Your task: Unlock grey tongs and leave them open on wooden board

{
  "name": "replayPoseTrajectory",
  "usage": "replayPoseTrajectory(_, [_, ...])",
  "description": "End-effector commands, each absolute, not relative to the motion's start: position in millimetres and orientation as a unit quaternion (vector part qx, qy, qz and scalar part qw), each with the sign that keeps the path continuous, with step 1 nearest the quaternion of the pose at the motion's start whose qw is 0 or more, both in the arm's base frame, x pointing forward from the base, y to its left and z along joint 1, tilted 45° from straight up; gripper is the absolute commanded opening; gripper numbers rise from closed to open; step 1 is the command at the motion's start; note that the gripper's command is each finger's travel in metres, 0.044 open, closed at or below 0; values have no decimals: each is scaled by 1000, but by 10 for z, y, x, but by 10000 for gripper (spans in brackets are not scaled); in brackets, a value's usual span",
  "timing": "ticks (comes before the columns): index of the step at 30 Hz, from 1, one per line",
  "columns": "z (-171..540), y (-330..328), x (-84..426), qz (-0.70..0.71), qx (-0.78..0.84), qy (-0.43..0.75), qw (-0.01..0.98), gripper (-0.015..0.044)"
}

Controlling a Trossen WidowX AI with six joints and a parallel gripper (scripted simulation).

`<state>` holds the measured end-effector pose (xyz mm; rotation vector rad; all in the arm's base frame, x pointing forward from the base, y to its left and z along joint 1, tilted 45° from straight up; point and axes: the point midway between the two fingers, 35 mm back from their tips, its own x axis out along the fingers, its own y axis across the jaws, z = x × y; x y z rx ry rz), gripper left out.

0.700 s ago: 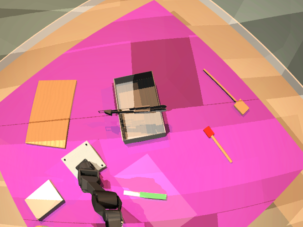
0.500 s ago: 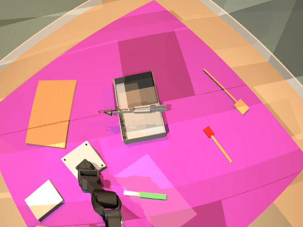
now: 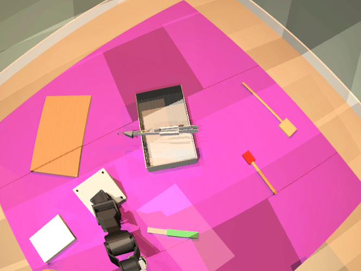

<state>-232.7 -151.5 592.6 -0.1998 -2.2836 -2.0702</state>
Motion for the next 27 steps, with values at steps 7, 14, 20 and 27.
replayPoseTrajectory(7, [5522, -2728, -1820, -826, 71, -535, 161, 440])
replayPoseTrajectory(14, [5185, -3439, -1081, -882, 124, -347, 295, 440])
replayPoseTrajectory(20, [4835, -3808, -303, -883, 136, -178, 412, 440])
replayPoseTrajectory(27, [4287, -4027, 762, -832, 100, 50, 543, 440])
